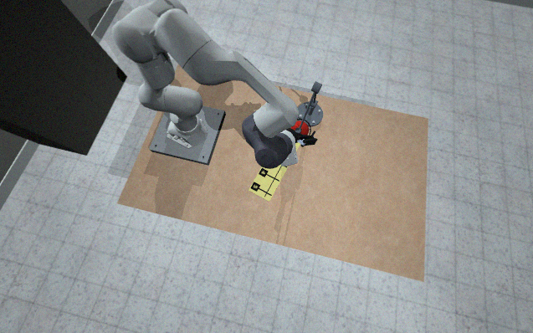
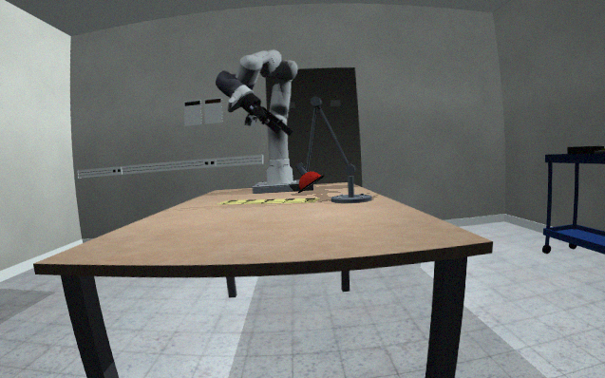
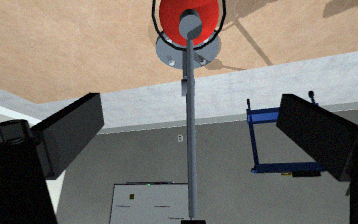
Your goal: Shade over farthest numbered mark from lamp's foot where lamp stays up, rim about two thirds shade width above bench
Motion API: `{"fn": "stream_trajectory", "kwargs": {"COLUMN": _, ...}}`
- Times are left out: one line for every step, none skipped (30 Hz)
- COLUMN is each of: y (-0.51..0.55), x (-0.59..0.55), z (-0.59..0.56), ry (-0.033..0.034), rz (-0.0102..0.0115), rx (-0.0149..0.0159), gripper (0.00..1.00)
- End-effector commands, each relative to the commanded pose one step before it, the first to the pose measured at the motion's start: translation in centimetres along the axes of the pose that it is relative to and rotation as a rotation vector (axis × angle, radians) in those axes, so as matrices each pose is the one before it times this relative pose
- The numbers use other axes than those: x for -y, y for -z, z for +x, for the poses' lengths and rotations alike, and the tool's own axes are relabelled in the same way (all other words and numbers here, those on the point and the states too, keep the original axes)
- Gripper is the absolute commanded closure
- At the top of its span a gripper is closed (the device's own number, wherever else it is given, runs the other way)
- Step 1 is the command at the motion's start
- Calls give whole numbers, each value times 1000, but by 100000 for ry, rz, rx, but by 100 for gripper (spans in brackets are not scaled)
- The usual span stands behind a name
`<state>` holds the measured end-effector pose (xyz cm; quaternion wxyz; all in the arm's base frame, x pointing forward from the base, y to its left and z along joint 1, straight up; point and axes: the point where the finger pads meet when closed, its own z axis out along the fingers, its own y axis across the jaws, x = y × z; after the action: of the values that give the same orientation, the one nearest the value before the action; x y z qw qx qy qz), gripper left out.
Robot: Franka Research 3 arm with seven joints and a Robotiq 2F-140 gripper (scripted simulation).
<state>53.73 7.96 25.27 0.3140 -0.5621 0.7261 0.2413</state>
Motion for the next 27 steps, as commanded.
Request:
{"fn": "stream_trajectory", "kwargs": {"y": -740, "x": -31, "z": -75, "ry": 165, "rz": -77, "rx": 246, "gripper": 0}}
{"fn": "stream_trajectory", "kwargs": {"y": -289, "x": -16, "z": -26, "ry": 59, "rz": -50, "rx": 87, "gripper": 0}}
{"fn": "stream_trajectory", "kwargs": {"y": -289, "x": -16, "z": -26, "ry": 59, "rz": -50, "rx": 87, "gripper": 0}}
{"fn": "stream_trajectory", "kwargs": {"y": -289, "x": -16, "z": -25, "ry": 59, "rz": -50, "rx": 87, "gripper": 0}}
{"fn": "stream_trajectory", "kwargs": {"y": -289, "x": -15, "z": -25, "ry": 59, "rz": -50, "rx": 87, "gripper": 0}}
{"fn": "stream_trajectory", "kwargs": {"y": -289, "x": -15, "z": -25, "ry": 59, "rz": -50, "rx": 87, "gripper": 0}}
{"fn": "stream_trajectory", "kwargs": {"y": -289, "x": -15, "z": -25, "ry": 59, "rz": -50, "rx": 87, "gripper": 0}}
{"fn": "stream_trajectory", "kwargs": {"y": -289, "x": -15, "z": -24, "ry": 59, "rz": -50, "rx": 87, "gripper": 0}}
{"fn": "stream_trajectory", "kwargs": {"y": -289, "x": -15, "z": -24, "ry": 59, "rz": -50, "rx": 87, "gripper": 0}}
{"fn": "stream_trajectory", "kwargs": {"y": -289, "x": -15, "z": -24, "ry": 59, "rz": -50, "rx": 87, "gripper": 0}}
{"fn": "stream_trajectory", "kwargs": {"y": -289, "x": -14, "z": -24, "ry": 59, "rz": -50, "rx": 87, "gripper": 0}}
{"fn": "stream_trajectory", "kwargs": {"y": -289, "x": -14, "z": -23, "ry": 59, "rz": -50, "rx": 87, "gripper": 0}}
{"fn": "stream_trajectory", "kwargs": {"y": -289, "x": -14, "z": -23, "ry": 59, "rz": -50, "rx": 87, "gripper": 0}}
{"fn": "stream_trajectory", "kwargs": {"y": 0, "x": 0, "z": 0, "ry": 0, "rz": 0, "rx": 0, "gripper": 0}}
{"fn": "stream_trajectory", "kwargs": {"y": 0, "x": 0, "z": 0, "ry": 0, "rz": 0, "rx": 0, "gripper": 0}}
{"fn": "stream_trajectory", "kwargs": {"y": -276, "x": -67, "z": -51, "ry": 40, "rz": -171, "rx": 136, "gripper": 0}}
{"fn": "stream_trajectory", "kwargs": {"y": -276, "x": -67, "z": -50, "ry": 40, "rz": -171, "rx": 136, "gripper": 0}}
{"fn": "stream_trajectory", "kwargs": {"y": -276, "x": -66, "z": -50, "ry": 40, "rz": -171, "rx": 136, "gripper": 0}}
{"fn": "stream_trajectory", "kwargs": {"y": -276, "x": -66, "z": -50, "ry": 40, "rz": -171, "rx": 136, "gripper": 0}}
{"fn": "stream_trajectory", "kwargs": {"y": -277, "x": -65, "z": -49, "ry": 40, "rz": -171, "rx": 136, "gripper": 0}}
{"fn": "stream_trajectory", "kwargs": {"y": -277, "x": -65, "z": -49, "ry": 40, "rz": -171, "rx": 136, "gripper": 0}}
{"fn": "stream_trajectory", "kwargs": {"y": -277, "x": -64, "z": -49, "ry": 40, "rz": -171, "rx": 136, "gripper": 0}}
{"fn": "stream_trajectory", "kwargs": {"y": -277, "x": -64, "z": -48, "ry": 40, "rz": -171, "rx": 136, "gripper": 0}}
{"fn": "stream_trajectory", "kwargs": {"y": -277, "x": -63, "z": -48, "ry": 40, "rz": -171, "rx": 136, "gripper": 0}}
{"fn": "stream_trajectory", "kwargs": {"y": -277, "x": -63, "z": -47, "ry": 40, "rz": -171, "rx": 136, "gripper": 0}}
{"fn": "stream_trajectory", "kwargs": {"y": -278, "x": -62, "z": -47, "ry": 40, "rz": -171, "rx": 136, "gripper": 0}}
{"fn": "stream_trajectory", "kwargs": {"y": -278, "x": -62, "z": -47, "ry": 40, "rz": -171, "rx": 136, "gripper": 0}}
